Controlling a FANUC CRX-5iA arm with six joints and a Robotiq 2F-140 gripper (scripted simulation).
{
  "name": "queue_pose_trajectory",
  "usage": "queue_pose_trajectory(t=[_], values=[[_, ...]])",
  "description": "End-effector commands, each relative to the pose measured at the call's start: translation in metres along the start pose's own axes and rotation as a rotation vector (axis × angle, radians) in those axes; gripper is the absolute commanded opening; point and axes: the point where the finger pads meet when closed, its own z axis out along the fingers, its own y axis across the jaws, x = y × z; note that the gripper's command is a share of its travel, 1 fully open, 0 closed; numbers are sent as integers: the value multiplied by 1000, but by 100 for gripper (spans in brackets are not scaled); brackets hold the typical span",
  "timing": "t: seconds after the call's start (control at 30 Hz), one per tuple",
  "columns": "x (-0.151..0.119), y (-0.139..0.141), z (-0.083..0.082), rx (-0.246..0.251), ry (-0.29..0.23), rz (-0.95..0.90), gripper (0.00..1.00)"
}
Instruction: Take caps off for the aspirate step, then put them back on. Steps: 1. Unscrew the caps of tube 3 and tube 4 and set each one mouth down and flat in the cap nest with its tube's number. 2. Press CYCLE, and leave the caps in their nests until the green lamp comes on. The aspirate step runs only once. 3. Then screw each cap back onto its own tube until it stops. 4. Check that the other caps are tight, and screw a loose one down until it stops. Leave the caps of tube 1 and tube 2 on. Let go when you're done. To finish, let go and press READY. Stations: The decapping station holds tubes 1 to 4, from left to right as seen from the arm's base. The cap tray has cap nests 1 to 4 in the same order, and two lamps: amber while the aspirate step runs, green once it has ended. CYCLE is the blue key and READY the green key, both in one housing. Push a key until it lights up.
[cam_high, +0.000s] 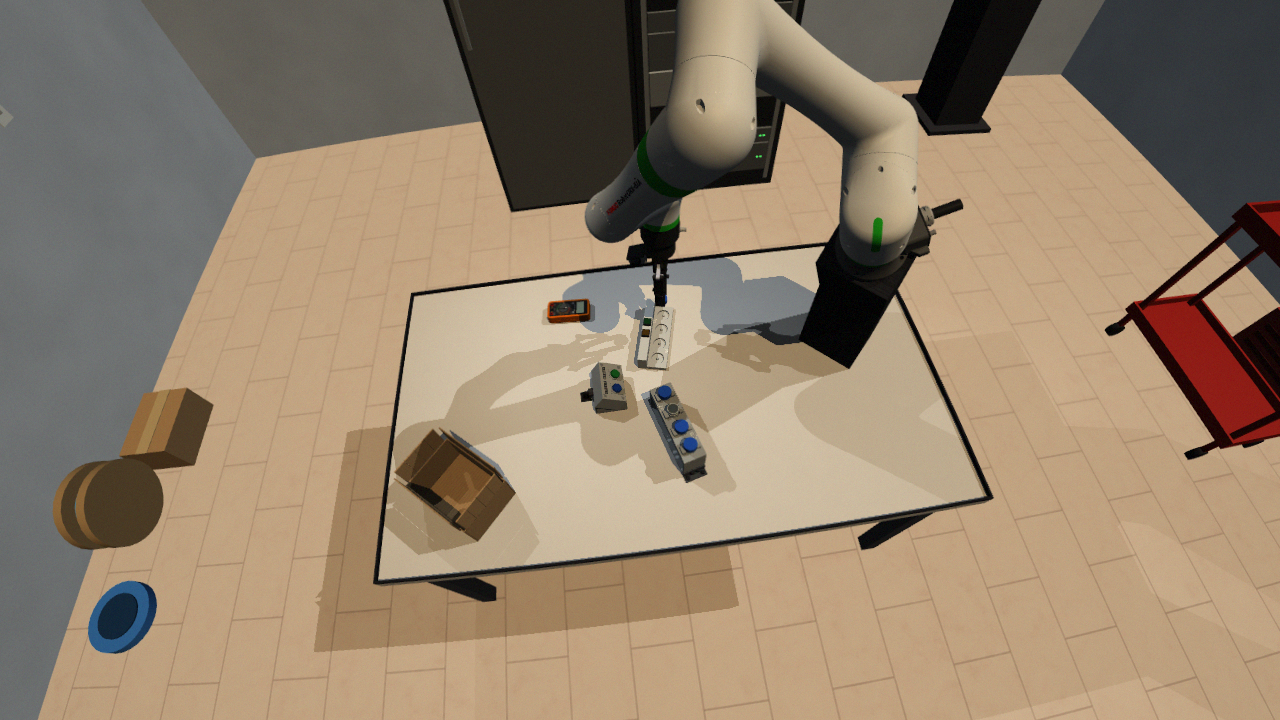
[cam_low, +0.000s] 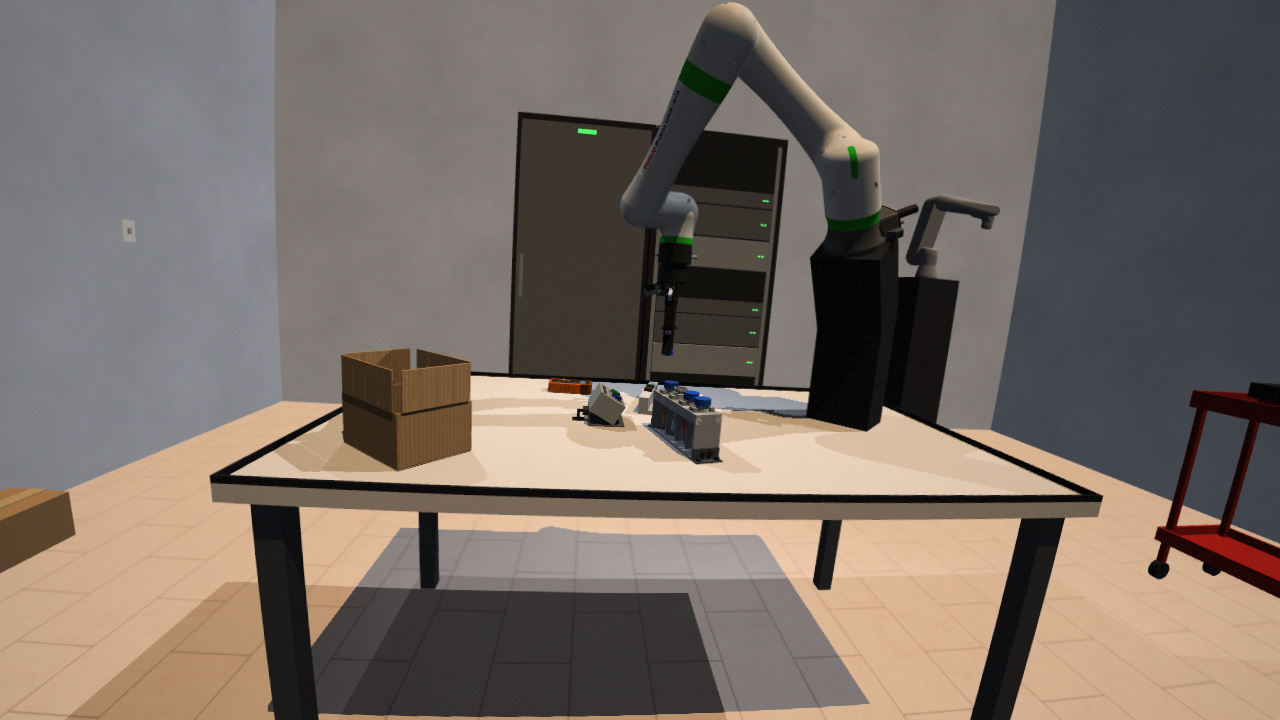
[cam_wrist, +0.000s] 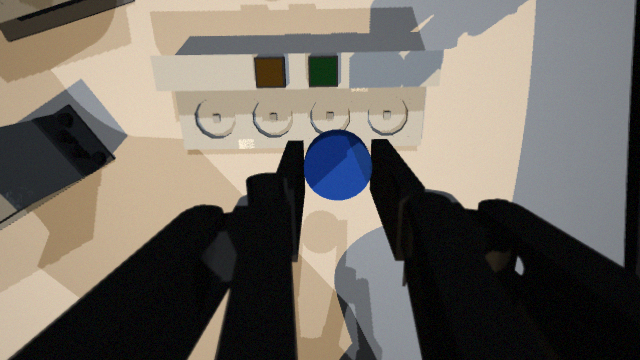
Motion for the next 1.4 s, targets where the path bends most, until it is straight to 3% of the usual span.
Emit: queue_pose_trajectory(t=[0.0,0.87,1.37], values=[[1,1,9,1,1,-1,30],[2,0,127,1,1,-1,30],[2,0,128,1,1,-1,30]])
